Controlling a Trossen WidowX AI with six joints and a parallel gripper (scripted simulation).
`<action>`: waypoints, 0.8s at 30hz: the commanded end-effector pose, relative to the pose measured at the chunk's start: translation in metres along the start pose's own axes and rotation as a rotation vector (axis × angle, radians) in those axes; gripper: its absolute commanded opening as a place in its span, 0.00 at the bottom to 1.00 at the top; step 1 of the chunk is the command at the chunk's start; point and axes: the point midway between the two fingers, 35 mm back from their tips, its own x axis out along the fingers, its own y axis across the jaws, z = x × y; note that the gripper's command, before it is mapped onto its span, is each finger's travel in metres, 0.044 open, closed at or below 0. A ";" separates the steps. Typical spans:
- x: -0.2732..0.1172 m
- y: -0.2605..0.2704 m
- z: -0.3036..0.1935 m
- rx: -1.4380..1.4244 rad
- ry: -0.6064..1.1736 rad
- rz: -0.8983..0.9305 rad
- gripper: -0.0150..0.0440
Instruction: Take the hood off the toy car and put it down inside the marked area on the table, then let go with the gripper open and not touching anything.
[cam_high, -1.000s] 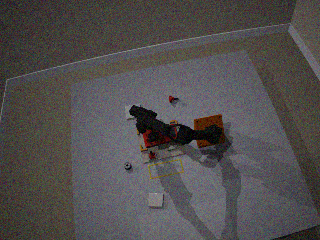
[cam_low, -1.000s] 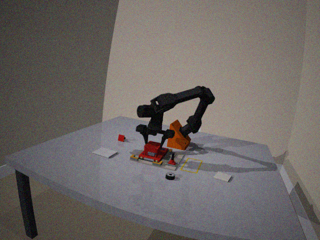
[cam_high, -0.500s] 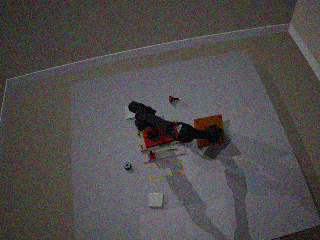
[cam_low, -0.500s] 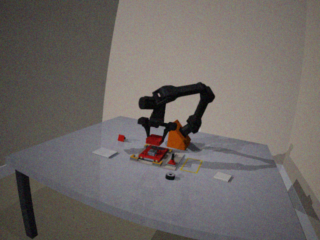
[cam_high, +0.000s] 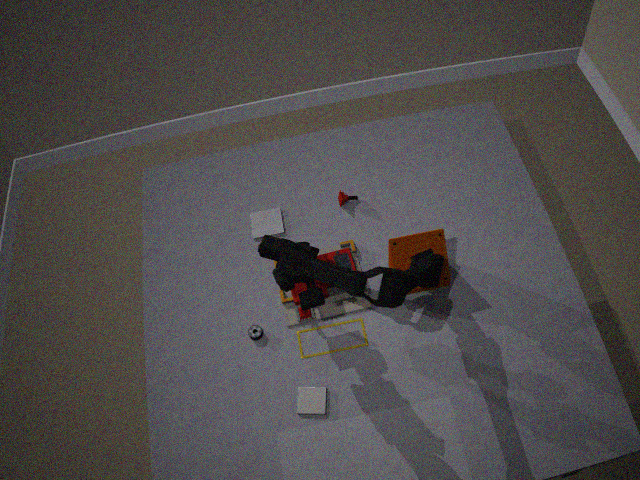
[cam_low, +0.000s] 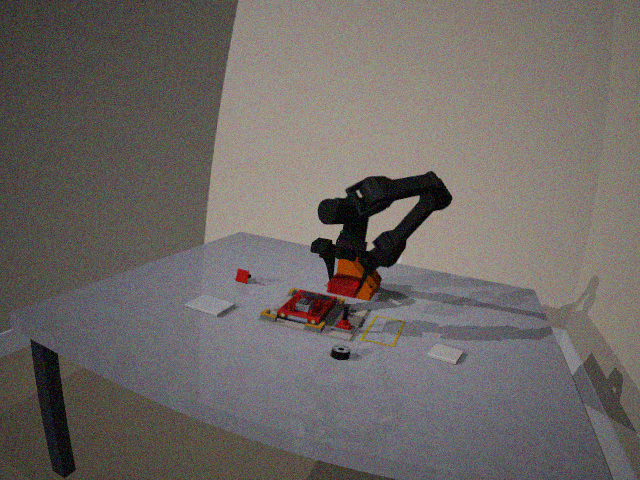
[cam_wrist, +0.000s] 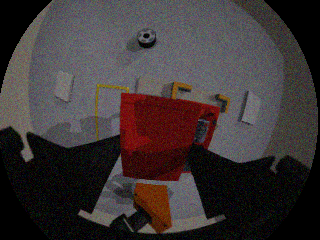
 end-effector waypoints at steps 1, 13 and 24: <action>-0.002 0.020 -0.002 0.003 -0.005 0.002 0.25; -0.003 0.085 -0.017 0.000 -0.005 0.010 0.25; -0.001 0.113 -0.028 -0.003 -0.004 0.017 0.25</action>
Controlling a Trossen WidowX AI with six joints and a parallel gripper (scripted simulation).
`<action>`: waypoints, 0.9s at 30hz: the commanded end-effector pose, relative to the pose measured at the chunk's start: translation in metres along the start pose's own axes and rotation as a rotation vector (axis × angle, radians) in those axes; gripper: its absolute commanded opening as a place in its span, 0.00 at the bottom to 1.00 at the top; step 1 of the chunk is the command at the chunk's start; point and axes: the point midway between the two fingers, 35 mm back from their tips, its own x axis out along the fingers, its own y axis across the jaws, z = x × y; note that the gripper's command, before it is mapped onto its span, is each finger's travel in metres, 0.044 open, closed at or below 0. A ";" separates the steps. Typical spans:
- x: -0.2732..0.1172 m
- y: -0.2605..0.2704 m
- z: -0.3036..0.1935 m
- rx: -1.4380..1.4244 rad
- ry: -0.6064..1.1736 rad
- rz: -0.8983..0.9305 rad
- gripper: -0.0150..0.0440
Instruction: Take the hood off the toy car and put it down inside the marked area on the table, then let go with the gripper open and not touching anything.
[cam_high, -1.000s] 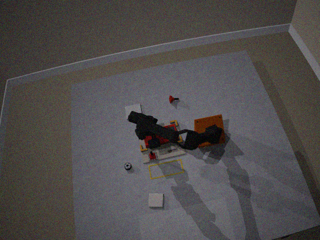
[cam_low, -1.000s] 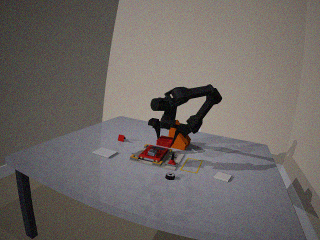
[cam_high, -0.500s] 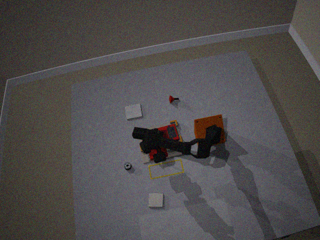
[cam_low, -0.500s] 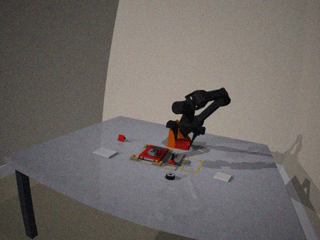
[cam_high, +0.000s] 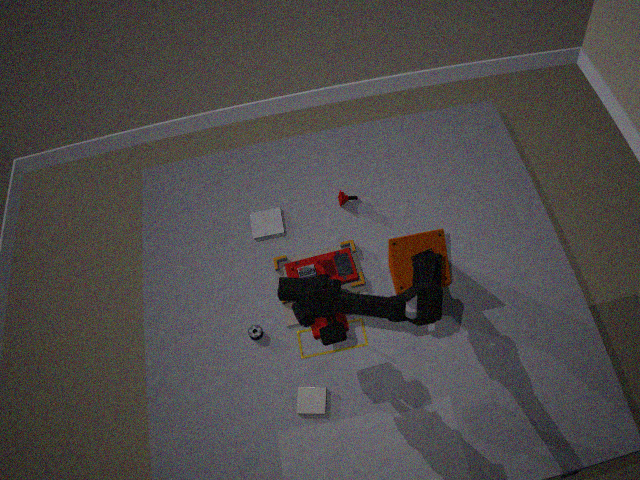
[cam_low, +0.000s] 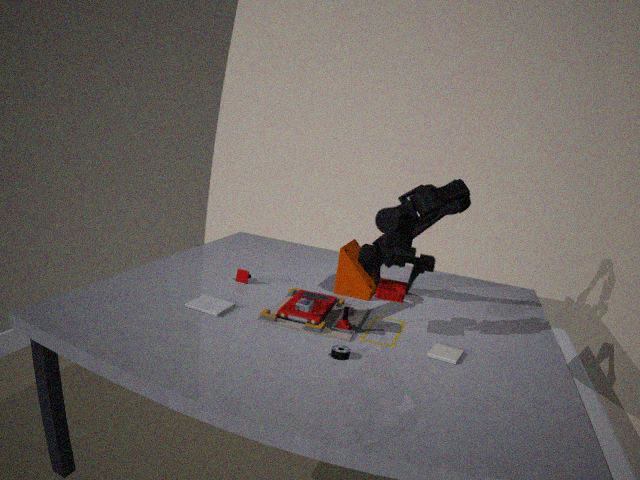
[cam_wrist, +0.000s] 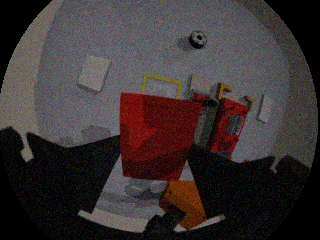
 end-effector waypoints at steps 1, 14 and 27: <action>0.001 0.001 -0.001 0.007 -0.003 0.002 0.25; 0.014 0.000 0.001 0.007 -0.003 0.000 0.25; 0.026 0.000 0.002 0.007 -0.003 0.000 0.25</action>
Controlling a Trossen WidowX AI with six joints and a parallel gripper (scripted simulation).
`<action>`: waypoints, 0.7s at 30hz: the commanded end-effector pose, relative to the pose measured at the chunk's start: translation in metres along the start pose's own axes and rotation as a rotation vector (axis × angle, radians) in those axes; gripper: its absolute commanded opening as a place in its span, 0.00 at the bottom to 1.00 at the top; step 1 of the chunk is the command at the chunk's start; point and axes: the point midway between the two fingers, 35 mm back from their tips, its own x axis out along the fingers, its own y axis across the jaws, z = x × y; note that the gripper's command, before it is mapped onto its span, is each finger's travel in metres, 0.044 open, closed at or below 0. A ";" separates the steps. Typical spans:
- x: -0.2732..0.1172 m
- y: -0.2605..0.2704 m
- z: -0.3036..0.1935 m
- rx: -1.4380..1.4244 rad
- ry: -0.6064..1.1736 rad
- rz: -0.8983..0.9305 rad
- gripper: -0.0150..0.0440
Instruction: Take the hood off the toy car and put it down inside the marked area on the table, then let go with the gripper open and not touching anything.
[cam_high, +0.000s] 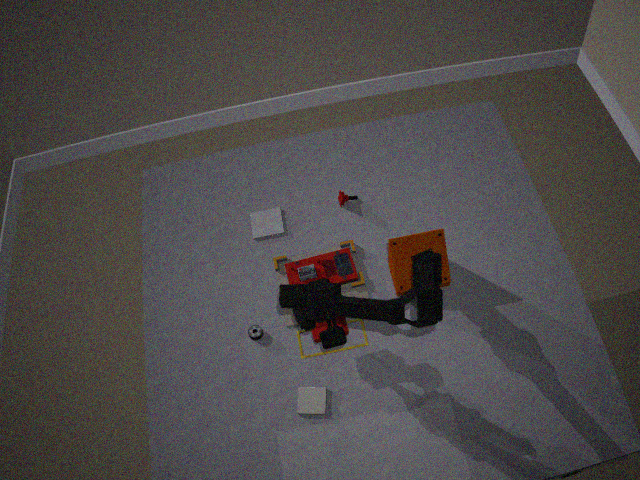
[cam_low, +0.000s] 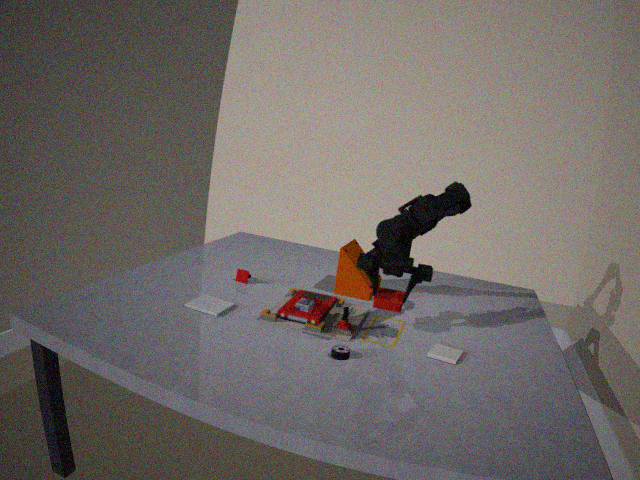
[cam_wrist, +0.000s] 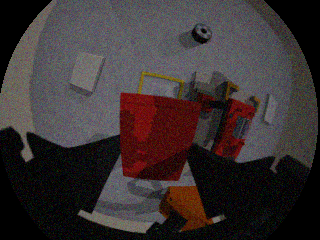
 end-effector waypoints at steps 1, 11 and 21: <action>0.003 0.000 0.000 0.005 -0.003 0.003 0.25; 0.012 0.001 0.001 0.004 -0.003 0.003 0.25; 0.022 0.001 0.000 0.004 -0.003 0.004 0.25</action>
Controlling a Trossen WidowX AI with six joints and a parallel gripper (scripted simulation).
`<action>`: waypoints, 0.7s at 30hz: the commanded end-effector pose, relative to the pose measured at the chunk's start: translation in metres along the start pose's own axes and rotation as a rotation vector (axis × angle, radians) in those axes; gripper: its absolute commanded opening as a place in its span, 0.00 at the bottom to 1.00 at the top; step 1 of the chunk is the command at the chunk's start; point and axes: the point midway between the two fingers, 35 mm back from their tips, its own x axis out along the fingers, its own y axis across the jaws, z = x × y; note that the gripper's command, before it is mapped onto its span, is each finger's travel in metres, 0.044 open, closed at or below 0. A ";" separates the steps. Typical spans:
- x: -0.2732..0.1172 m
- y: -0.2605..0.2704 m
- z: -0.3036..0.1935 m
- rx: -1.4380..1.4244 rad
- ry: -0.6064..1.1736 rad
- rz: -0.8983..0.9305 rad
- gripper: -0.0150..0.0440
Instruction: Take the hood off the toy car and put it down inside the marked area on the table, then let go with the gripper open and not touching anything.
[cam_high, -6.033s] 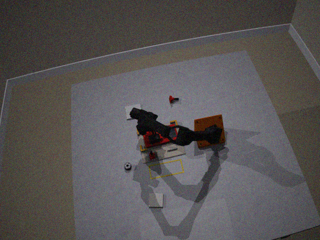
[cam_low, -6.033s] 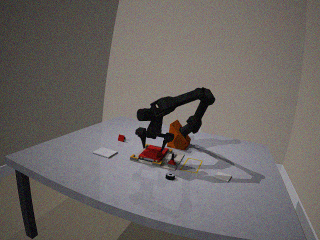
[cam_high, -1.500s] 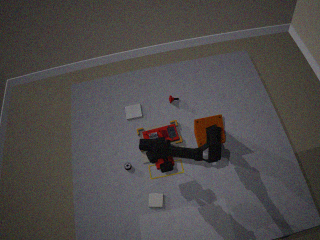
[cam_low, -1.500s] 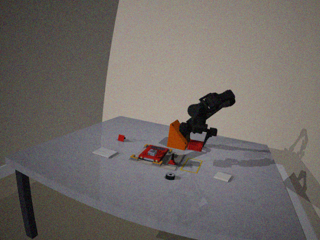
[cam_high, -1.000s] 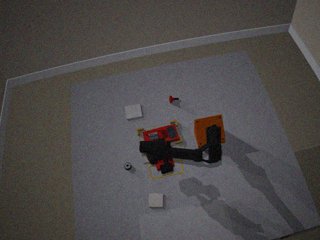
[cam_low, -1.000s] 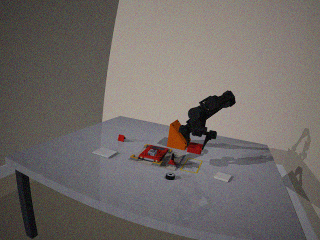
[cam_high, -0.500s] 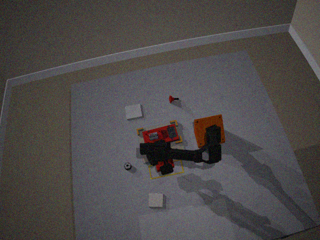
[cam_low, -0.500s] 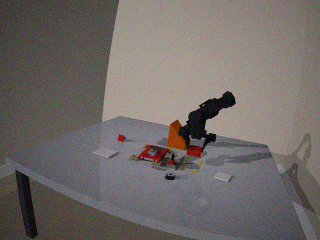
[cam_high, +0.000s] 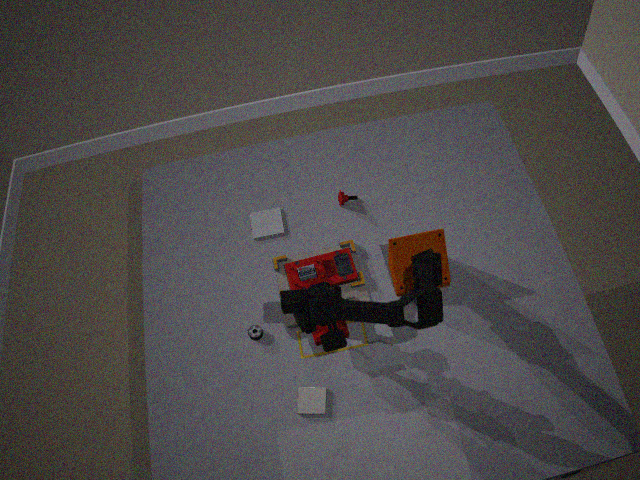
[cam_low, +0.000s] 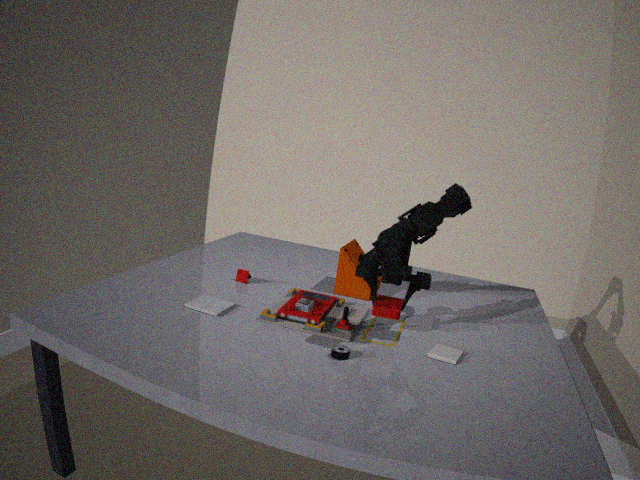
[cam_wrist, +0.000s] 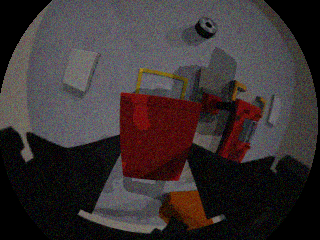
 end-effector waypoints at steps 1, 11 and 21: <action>0.003 0.001 0.000 0.005 -0.003 0.004 0.25; 0.012 0.001 0.000 0.004 -0.003 0.005 0.25; 0.022 0.002 -0.001 0.004 -0.003 0.006 0.25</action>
